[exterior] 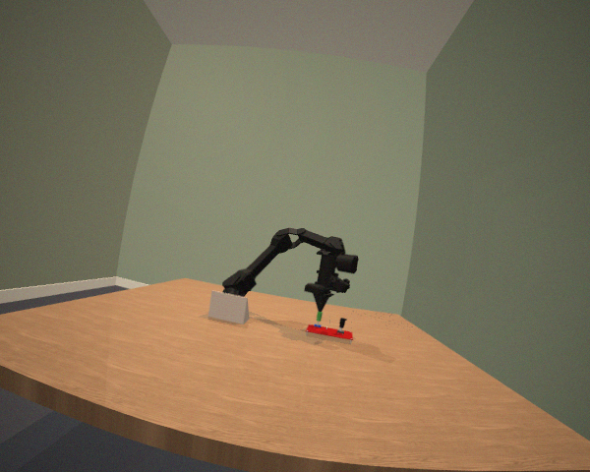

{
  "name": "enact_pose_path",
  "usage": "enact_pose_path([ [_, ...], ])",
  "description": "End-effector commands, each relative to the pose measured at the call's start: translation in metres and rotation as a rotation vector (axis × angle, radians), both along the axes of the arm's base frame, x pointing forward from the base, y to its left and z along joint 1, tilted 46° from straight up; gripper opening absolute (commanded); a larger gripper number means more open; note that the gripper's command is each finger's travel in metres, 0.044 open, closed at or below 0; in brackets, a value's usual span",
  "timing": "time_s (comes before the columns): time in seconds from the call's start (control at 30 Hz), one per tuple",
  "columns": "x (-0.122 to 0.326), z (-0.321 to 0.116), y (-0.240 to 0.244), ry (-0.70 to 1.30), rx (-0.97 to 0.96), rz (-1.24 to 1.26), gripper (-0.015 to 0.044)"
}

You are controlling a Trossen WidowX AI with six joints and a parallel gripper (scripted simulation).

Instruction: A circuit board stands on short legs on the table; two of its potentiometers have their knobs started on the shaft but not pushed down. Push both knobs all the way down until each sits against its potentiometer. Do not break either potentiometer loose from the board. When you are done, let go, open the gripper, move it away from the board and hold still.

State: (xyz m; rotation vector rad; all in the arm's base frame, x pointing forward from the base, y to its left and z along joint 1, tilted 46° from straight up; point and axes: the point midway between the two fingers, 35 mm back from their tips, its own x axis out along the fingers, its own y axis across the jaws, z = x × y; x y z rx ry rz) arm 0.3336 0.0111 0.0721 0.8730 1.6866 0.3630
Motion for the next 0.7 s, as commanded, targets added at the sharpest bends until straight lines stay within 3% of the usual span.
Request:
enact_pose_path([
  [0.0, 0.0005, -0.0012, 0.0029, -0.001, 0.005, -0.003, 0.0000],
  [0.67, 0.0002, -0.0040, 0.0058, -0.001, 0.006, -0.003, 0.0000],
])
